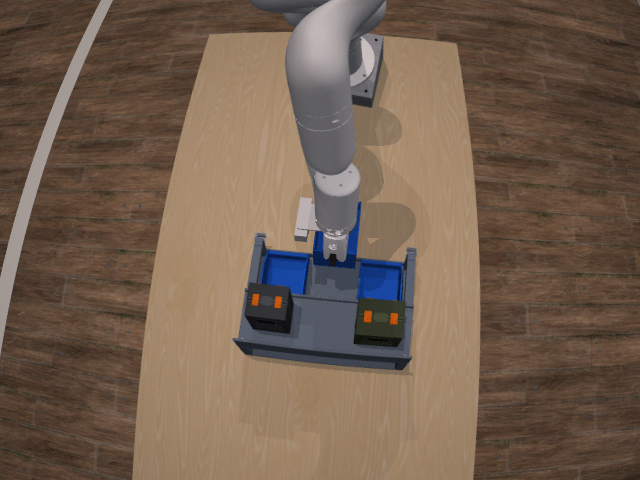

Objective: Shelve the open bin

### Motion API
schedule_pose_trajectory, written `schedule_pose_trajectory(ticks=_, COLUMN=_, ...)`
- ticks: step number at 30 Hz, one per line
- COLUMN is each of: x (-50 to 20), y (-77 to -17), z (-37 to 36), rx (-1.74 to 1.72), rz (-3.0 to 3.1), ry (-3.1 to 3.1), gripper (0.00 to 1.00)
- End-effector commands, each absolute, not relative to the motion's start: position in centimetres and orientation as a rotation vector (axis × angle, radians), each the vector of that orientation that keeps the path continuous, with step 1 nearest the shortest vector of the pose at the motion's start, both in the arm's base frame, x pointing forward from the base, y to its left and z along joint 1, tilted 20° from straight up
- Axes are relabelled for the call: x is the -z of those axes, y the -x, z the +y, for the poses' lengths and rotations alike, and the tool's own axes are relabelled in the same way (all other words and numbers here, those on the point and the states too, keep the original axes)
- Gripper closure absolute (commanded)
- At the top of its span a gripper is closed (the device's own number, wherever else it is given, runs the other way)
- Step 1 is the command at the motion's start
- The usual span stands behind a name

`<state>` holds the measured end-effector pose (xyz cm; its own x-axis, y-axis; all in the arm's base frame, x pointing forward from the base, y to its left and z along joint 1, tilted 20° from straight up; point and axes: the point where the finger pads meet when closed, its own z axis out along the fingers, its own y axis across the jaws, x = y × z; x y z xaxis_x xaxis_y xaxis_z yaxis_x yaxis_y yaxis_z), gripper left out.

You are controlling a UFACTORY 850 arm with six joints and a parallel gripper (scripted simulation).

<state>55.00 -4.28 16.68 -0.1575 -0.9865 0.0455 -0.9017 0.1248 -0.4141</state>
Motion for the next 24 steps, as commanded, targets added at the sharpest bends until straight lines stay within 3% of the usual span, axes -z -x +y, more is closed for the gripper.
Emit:
schedule_pose_trajectory(ticks=1, x=-16.72, y=-55.04, z=-4.29, rx=0.532, rz=2.143, ry=1.848, gripper=1.0)
schedule_pose_trajectory(ticks=24, x=-16.69, y=-54.99, z=-4.28, rx=0.536, rz=2.14, ry=1.845, gripper=1.0)
